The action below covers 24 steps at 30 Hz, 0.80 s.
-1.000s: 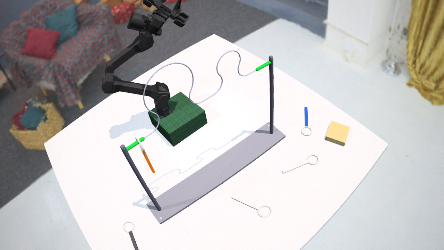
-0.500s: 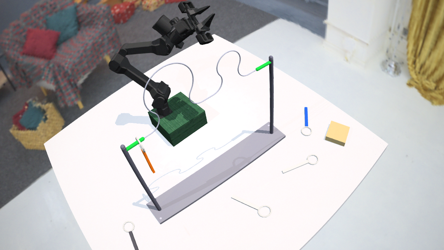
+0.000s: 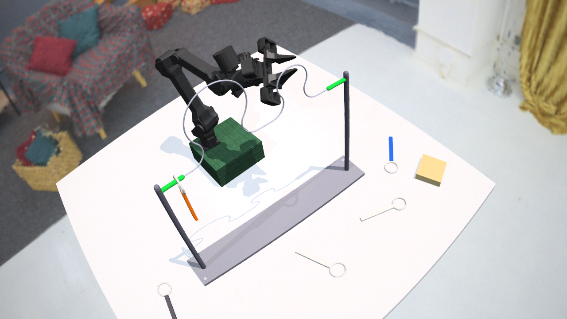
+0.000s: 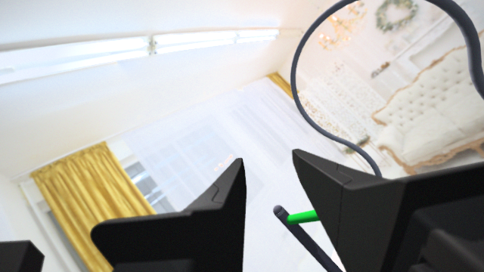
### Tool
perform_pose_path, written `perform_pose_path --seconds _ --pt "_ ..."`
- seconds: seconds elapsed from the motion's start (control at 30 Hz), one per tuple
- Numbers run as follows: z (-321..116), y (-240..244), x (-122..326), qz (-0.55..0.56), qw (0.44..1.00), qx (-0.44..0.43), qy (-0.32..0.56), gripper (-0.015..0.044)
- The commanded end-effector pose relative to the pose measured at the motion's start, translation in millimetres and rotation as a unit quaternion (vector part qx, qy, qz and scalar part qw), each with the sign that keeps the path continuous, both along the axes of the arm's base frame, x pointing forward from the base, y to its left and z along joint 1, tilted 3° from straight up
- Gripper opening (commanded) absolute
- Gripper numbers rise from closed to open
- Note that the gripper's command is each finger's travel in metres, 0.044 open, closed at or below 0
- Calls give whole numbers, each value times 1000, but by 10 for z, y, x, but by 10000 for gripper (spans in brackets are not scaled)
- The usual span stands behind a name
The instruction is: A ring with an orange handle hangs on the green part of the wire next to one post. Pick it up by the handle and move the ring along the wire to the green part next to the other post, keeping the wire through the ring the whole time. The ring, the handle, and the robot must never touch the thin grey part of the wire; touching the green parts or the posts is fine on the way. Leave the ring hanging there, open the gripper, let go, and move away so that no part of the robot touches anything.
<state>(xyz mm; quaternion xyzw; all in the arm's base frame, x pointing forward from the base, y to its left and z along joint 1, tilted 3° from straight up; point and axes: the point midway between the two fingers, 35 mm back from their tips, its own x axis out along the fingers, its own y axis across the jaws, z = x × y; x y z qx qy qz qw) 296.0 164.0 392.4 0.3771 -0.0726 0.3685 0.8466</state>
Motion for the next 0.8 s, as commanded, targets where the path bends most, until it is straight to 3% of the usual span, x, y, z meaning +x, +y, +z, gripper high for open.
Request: perform_pose_path --seconds 0.0,0.4,0.77 --pt "-299 -147 238 -23 998 -52 7 160" --pt "-1073 -963 749 -102 979 -176 20 160" --pt "-1678 -2002 842 -189 947 -256 31 160"
